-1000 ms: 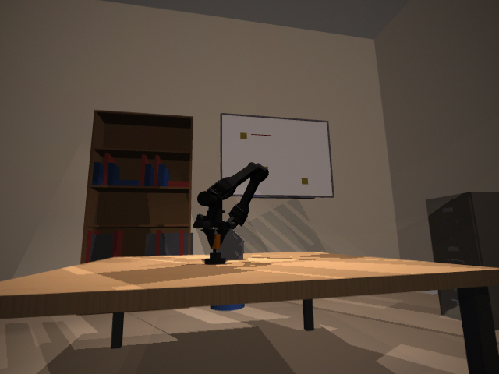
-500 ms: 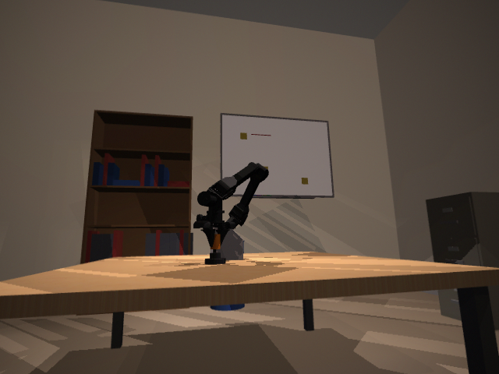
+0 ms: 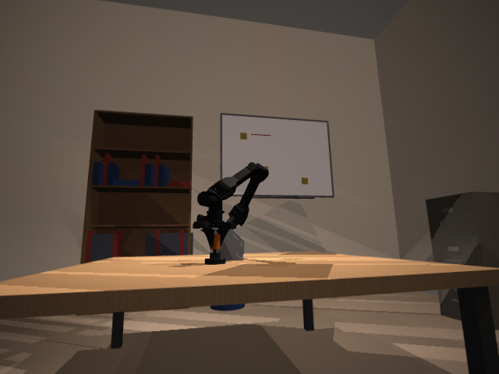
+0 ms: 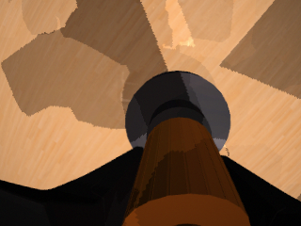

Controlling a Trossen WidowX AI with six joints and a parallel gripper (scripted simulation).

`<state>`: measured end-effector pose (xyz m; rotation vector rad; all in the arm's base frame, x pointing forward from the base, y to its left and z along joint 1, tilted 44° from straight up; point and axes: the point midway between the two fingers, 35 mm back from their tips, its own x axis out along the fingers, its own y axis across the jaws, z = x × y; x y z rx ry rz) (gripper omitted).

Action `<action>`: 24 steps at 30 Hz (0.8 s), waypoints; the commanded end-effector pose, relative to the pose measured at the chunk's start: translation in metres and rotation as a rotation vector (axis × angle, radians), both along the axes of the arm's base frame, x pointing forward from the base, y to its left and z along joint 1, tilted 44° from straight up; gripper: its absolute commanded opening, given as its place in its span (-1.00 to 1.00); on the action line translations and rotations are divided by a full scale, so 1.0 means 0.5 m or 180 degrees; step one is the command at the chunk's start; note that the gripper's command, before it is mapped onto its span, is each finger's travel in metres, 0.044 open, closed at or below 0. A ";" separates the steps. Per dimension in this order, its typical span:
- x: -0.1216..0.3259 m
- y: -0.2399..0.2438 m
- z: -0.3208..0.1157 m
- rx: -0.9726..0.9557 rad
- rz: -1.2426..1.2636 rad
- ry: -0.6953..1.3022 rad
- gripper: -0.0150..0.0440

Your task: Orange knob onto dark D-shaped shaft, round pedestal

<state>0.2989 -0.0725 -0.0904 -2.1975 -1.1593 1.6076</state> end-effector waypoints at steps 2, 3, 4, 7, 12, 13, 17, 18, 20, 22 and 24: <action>0.001 0.002 -0.001 0.0001 0.0008 -0.0017 -0.49; 0.001 0.005 -0.004 -0.0002 0.0029 -0.0037 -0.49; 0.000 0.006 -0.005 -0.0005 0.0050 -0.0056 -0.49; 0.000 0.010 -0.008 -0.0012 0.0099 -0.0101 -0.49; 0.000 0.015 -0.014 -0.0024 0.0180 -0.0176 -0.49; 0.001 0.016 -0.015 -0.0027 0.0196 -0.0191 -0.49; 0.002 0.020 -0.020 -0.0036 0.0261 -0.0251 -0.49; 0.002 0.021 -0.021 -0.0035 0.0257 -0.0248 -0.49; 0.003 0.021 -0.022 -0.0031 0.0229 -0.0222 -0.49; 0.002 0.020 -0.019 -0.0033 0.0229 -0.0213 -0.49; 0.002 0.020 -0.019 -0.0033 0.0229 -0.0213 -0.49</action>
